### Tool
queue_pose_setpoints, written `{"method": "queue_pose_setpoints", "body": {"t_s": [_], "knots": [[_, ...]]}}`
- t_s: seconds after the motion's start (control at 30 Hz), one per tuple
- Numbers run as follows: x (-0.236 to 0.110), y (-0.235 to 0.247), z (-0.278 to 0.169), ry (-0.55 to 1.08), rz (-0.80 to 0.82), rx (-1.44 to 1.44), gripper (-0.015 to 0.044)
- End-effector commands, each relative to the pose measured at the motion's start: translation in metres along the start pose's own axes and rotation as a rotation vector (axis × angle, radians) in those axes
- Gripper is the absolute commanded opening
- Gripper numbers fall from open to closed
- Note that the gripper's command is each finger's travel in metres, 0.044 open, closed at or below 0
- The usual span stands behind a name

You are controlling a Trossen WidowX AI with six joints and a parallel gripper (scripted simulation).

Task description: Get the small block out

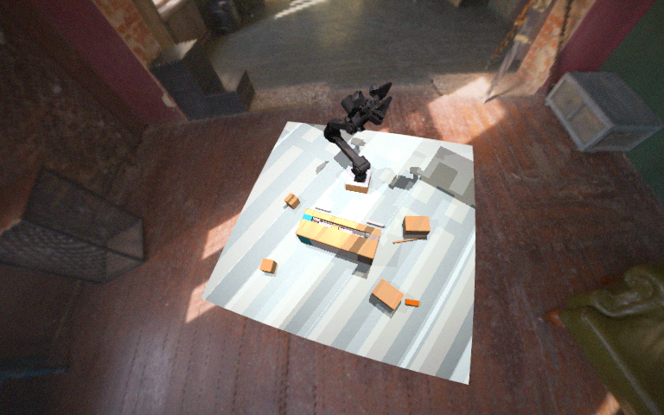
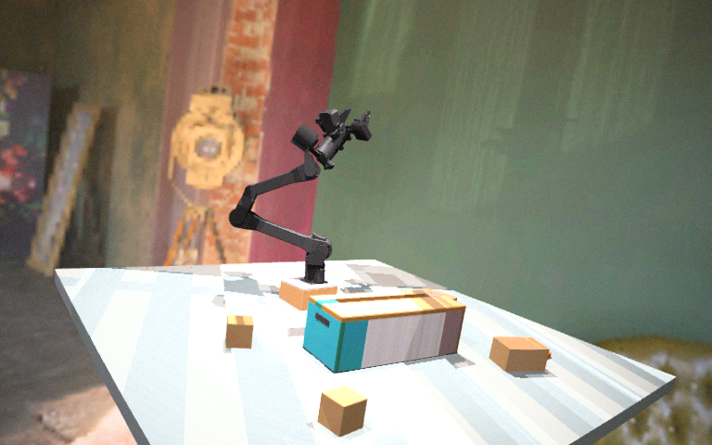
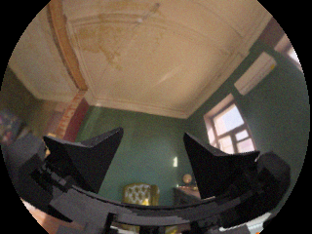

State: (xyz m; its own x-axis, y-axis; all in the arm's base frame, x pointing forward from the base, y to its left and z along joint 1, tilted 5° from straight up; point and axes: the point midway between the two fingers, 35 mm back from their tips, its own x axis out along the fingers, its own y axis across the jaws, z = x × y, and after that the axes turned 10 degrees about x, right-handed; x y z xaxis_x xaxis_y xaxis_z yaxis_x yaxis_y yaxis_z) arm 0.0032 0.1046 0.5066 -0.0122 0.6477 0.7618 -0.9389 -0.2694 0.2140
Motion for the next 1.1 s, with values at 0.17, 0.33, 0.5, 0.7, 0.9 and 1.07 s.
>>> {"method": "queue_pose_setpoints", "body": {"t_s": [0.17,0.33,0.5,0.7,0.9,1.07], "knots": [[0.019,-0.073,-0.022,0.115,-0.274,-0.150,0.0400],[0.016,-0.156,-0.045,0.297,-0.563,-0.316,0.0400],[-0.012,-0.234,-0.065,0.543,-0.829,-0.466,0.0400],[-0.073,-0.311,-0.082,0.926,-1.091,-0.594,0.0400],[-0.156,-0.360,-0.091,1.404,-1.253,-0.624,0.0400],[-0.234,-0.377,-0.092,1.881,-1.267,-0.528,0.0400]]}}
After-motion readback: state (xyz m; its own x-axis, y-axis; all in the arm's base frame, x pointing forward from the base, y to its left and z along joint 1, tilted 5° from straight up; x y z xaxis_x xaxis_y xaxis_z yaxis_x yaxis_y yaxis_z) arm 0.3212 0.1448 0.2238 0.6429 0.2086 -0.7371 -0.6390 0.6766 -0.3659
